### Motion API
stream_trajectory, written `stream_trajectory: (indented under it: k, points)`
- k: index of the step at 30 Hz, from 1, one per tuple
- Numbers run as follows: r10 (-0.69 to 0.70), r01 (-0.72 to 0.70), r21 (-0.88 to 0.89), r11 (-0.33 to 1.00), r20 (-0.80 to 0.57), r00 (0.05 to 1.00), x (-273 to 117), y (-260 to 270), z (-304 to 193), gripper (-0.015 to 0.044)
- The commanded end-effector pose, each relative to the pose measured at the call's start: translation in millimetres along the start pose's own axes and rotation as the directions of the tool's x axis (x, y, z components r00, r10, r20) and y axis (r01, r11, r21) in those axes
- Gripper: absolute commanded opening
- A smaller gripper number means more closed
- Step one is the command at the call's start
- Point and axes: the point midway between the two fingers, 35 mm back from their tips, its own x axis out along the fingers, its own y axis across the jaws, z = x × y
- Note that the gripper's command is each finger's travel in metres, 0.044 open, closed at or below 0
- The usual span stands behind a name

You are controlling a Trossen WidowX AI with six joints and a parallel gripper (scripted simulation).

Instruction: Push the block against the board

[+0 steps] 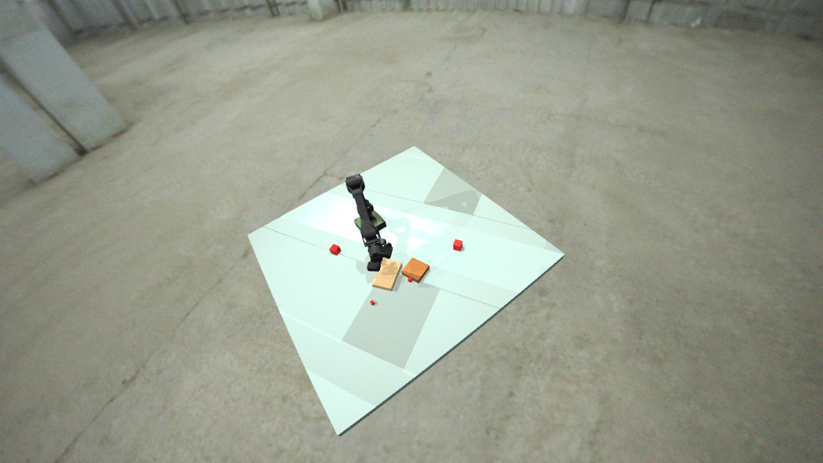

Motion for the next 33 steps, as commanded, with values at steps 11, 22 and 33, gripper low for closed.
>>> stream_trajectory:
  k: [11,22,33]
  points:
    - [0.003,-0.003,-0.002,1.0,0.005,1.0,1,-4,20,0.0]
    - [0.003,-0.003,-0.002,1.0,0.006,1.0,0,-8,34,0.0]
    - [0.002,-0.002,-0.002,1.0,0.008,1.0,0,-13,48,0.0]
